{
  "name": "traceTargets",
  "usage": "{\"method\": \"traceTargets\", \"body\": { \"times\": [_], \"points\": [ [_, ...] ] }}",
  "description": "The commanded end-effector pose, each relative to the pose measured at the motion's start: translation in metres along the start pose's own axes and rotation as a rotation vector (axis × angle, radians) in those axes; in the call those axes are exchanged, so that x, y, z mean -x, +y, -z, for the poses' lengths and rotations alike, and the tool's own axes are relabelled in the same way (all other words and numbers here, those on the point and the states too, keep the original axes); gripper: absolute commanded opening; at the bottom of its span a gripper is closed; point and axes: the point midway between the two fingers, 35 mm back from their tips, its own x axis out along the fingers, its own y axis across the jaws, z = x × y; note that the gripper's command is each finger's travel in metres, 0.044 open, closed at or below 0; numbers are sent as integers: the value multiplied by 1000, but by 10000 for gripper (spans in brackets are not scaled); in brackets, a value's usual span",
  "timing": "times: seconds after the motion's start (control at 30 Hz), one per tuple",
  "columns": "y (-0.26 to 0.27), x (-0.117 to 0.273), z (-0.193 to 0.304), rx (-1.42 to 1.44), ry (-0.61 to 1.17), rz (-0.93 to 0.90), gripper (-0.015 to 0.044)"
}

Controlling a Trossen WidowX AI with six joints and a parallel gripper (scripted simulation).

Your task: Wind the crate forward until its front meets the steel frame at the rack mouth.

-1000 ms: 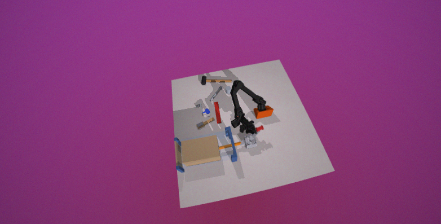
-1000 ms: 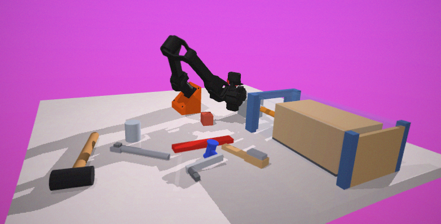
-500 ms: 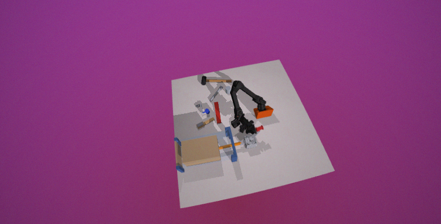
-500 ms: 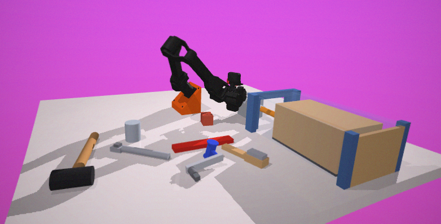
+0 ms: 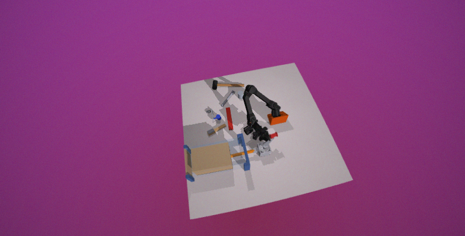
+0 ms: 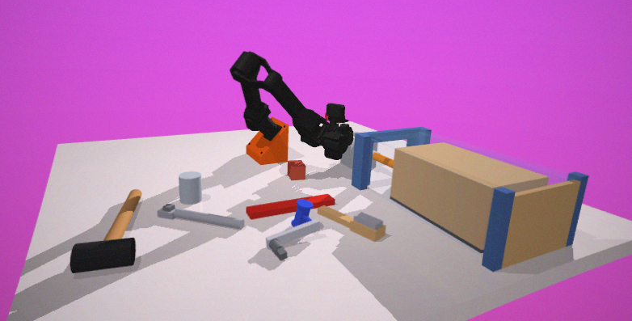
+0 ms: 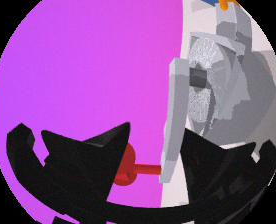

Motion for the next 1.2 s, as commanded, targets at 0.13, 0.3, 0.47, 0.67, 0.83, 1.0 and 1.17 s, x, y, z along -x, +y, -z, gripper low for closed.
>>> {"method": "traceTargets", "body": {
  "times": [0.13,0.3,0.47,0.67,0.83,1.0,1.17],
  "points": [
    [-4,0,-3,6,-5,18,240],
    [-4,0,-3,6,-5,18,240],
    [0,2,-1,0,-1,1,240],
    [-2,63,-7,-5,-7,14,240],
    [0,111,1,-2,0,4,240],
    [3,111,0,-3,-1,5,240],
    [46,111,-6,-7,-12,11,240]
  ]
}}
